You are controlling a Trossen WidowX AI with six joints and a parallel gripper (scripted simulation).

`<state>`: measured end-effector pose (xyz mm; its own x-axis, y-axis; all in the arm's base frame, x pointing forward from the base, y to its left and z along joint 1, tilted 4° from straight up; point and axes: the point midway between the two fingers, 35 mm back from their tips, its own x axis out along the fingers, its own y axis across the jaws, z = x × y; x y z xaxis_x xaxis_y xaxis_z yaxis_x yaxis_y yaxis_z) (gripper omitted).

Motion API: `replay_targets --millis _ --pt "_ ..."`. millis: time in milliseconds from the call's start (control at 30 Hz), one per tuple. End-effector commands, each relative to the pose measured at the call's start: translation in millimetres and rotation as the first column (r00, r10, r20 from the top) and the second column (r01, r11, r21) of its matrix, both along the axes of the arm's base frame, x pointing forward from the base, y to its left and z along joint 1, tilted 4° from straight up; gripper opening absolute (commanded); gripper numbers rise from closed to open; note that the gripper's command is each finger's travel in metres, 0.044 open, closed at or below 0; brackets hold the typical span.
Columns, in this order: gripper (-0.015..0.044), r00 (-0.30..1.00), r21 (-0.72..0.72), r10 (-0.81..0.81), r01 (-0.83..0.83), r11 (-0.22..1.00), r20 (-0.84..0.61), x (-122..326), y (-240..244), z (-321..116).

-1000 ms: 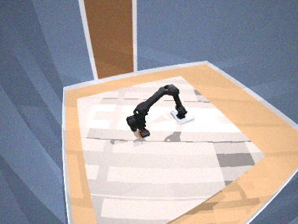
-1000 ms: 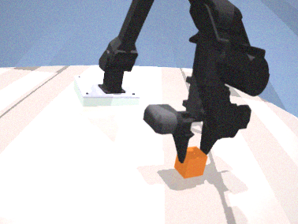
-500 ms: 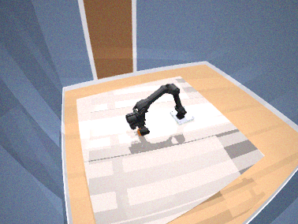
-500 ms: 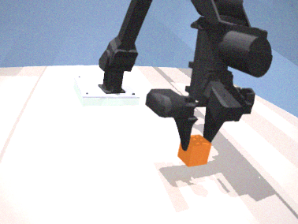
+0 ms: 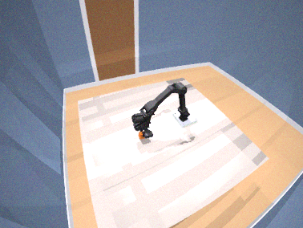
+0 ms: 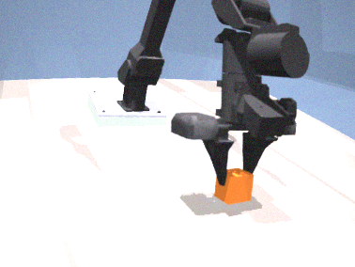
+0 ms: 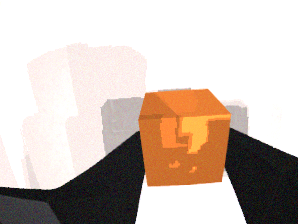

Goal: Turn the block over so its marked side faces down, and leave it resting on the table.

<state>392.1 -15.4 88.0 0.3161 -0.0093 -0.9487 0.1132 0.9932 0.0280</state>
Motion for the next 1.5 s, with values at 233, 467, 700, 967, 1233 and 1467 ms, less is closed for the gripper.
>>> replay_targets --millis 233,467,700,967,1233,1467 --pt "0.0 0.986 -0.02 -0.008 0.011 1.0 0.169 -2.0 0.0 0.6" --pt "0.0 0.964 -0.028 -0.011 0.019 0.999 0.267 -5.7 0.3 0.7" --pt "0.0 0.953 -0.031 -0.012 0.022 0.999 0.301 -7.5 0.4 0.9" --pt "0.0 0.918 -0.043 -0.007 0.026 0.999 0.396 2.3 0.3 -12.6" --pt "0.0 0.861 -0.056 -0.001 0.035 0.998 0.508 7.8 0.5 -24.6" --pt "0.0 0.801 -0.064 0.003 0.045 0.997 0.599 6.8 0.7 -30.7"
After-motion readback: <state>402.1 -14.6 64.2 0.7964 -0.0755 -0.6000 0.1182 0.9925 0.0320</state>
